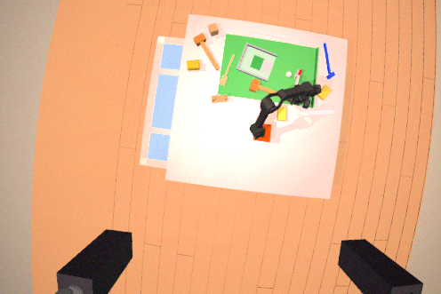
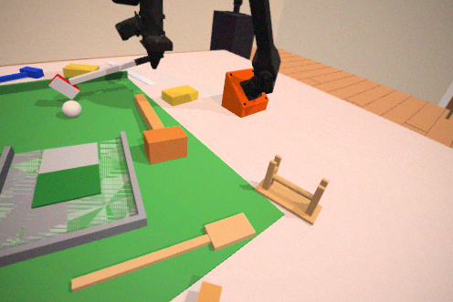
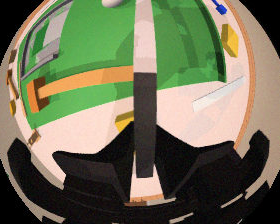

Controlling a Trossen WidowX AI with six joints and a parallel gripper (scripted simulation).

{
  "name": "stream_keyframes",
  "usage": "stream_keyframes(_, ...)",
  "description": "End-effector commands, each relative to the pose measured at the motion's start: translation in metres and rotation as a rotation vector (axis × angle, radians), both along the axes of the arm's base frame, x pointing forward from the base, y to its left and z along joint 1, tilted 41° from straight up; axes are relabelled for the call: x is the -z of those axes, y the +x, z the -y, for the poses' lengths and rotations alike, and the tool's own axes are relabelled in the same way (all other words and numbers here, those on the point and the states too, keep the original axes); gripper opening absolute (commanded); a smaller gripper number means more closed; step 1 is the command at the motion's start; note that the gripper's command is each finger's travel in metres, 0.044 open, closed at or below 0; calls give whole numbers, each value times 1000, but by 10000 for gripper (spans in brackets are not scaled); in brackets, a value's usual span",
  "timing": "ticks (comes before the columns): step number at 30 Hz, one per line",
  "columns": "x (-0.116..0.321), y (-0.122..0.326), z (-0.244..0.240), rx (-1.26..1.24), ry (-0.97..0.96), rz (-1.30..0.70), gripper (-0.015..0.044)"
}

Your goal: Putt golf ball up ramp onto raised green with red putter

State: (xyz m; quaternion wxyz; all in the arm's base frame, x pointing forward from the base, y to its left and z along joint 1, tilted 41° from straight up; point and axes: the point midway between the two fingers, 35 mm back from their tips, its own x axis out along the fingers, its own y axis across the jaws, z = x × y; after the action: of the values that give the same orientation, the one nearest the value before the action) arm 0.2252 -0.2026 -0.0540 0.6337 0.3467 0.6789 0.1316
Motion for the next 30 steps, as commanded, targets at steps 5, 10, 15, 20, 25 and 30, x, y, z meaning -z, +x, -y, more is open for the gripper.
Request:
stream_keyframes(5,8,3,-5,10,-3,9,0)
stream_keyframes(10,14,3,-10,10,-2,9,0)
stream_keyframes(15,20,4,-15,10,-2,9,0)
stream_keyframes(20,24,4,-19,10,-2,9,0)
stream_keyframes(25,22,2,-17,3,-2,3,0)
stream_keyframes(30,23,2,-17,3,-2,3,0)
